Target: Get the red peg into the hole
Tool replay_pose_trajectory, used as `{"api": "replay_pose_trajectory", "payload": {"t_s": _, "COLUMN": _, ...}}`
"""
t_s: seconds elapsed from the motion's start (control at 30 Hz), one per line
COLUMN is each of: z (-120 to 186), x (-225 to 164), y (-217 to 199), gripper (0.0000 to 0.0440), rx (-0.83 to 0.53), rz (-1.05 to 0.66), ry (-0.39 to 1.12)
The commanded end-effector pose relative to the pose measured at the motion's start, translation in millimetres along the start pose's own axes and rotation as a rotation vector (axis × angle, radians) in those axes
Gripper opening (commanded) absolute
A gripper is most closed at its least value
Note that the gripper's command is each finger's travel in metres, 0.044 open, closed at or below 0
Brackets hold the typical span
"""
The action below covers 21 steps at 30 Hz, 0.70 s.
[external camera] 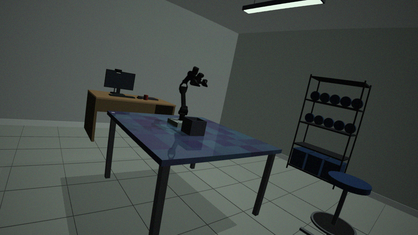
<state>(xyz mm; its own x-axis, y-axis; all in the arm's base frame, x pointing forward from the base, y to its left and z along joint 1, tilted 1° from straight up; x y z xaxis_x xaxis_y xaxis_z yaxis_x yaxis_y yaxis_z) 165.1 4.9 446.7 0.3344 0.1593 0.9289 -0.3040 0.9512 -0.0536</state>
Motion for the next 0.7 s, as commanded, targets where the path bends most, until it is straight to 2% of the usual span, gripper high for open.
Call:
{"api": "replay_pose_trajectory", "payload": {"t_s": 0.0, "z": -11.3, "x": -12.4, "y": 7.0, "gripper": 0.0440, "rx": 0.045, "rz": -0.112, "ry": 0.092}}
{"api": "replay_pose_trajectory", "payload": {"t_s": 0.33, "z": -32.3, "x": -40.7, "y": 26.6, "gripper": 0.0440, "rx": 0.121, "rz": -0.356, "ry": 0.319}}
{"api": "replay_pose_trajectory", "payload": {"t_s": 0.67, "z": -49.8, "x": -69.7, "y": 47.5, "gripper": 0.0440, "rx": 0.131, "rz": -0.577, "ry": 0.574}}
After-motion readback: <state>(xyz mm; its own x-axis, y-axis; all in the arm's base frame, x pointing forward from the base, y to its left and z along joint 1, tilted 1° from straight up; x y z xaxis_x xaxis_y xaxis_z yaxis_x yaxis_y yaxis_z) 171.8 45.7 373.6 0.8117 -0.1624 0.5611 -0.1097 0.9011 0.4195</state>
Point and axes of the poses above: the point midway between the two fingers, 35 mm back from their tips, its own z axis back along the fingers, its own y axis across the jaws, x = y × z, the point moved 10 cm from there along z, back along the fingers, and after that the axes turned 9 degrees about z, right-handed, at the moved point
